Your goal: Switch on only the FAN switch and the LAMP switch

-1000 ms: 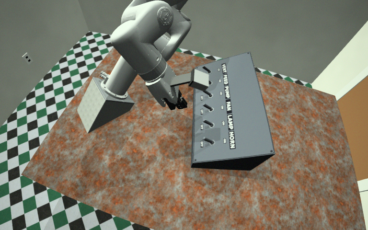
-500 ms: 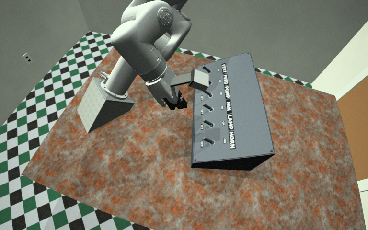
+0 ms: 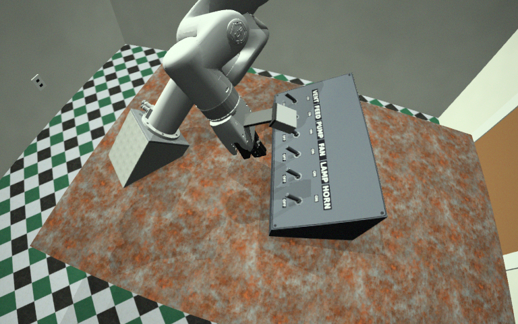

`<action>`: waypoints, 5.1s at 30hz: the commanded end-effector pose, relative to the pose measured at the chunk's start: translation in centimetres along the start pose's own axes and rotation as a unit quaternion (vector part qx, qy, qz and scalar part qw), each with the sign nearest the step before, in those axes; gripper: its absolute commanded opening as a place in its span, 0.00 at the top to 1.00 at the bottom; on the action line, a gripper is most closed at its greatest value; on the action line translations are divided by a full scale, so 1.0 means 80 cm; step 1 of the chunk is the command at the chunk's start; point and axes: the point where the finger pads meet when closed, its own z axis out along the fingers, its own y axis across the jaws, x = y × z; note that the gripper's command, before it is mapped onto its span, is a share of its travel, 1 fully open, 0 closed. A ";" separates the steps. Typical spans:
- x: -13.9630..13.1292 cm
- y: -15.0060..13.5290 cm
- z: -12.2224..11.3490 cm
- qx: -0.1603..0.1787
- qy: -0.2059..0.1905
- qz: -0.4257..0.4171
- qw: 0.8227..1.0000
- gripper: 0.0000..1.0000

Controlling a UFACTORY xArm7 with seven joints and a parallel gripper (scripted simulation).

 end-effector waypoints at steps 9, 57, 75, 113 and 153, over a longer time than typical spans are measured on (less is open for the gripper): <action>0.001 0.002 0.045 -0.002 0.000 -0.001 1.000 1.00; 0.000 0.004 0.123 -0.002 0.000 -0.001 1.000 1.00; 0.001 0.005 0.122 -0.002 0.000 -0.001 1.000 1.00; 0.011 0.005 0.122 -0.002 0.000 -0.001 1.000 1.00; 0.046 0.005 0.122 -0.002 0.000 -0.001 1.000 1.00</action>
